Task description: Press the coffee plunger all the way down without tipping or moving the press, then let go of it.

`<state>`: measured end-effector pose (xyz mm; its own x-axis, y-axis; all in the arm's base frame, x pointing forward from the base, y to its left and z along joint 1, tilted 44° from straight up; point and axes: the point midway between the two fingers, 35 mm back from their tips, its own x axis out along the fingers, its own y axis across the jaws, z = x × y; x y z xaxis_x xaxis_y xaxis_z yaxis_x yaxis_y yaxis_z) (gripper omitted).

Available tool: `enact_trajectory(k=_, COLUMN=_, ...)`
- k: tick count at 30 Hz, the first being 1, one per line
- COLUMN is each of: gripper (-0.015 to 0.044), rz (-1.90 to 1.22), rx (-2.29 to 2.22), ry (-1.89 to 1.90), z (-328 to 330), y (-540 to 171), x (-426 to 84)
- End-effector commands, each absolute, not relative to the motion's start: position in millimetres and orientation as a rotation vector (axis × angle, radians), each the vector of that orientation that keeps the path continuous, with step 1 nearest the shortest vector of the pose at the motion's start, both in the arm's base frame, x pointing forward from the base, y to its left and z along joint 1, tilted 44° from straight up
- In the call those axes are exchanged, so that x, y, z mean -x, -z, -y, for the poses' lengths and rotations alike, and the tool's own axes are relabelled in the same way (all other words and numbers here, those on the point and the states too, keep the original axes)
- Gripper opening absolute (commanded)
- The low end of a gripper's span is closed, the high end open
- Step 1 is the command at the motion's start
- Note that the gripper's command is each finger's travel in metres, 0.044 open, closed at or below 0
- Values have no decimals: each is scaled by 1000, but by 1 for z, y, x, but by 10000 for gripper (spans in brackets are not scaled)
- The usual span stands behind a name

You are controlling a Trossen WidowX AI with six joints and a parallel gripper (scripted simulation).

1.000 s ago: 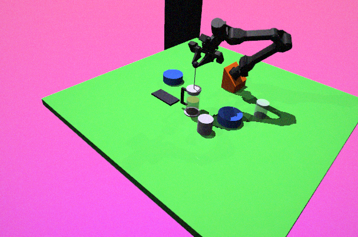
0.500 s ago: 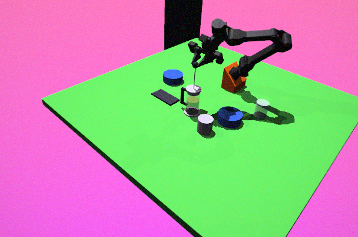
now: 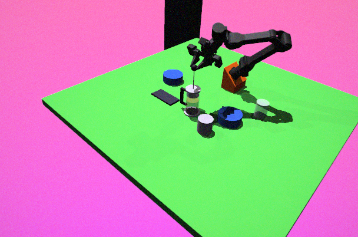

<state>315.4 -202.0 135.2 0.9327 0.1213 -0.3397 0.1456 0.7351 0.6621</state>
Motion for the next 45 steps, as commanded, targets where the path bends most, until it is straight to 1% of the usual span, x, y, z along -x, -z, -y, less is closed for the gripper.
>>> enact_trajectory(k=1, gripper=123, rz=-414, rx=-777, ry=4, z=188, y=-116, x=-318)
enact_trajectory(k=45, gripper=123, rz=-404, rx=-782, ry=2, z=149, y=-72, x=-340)
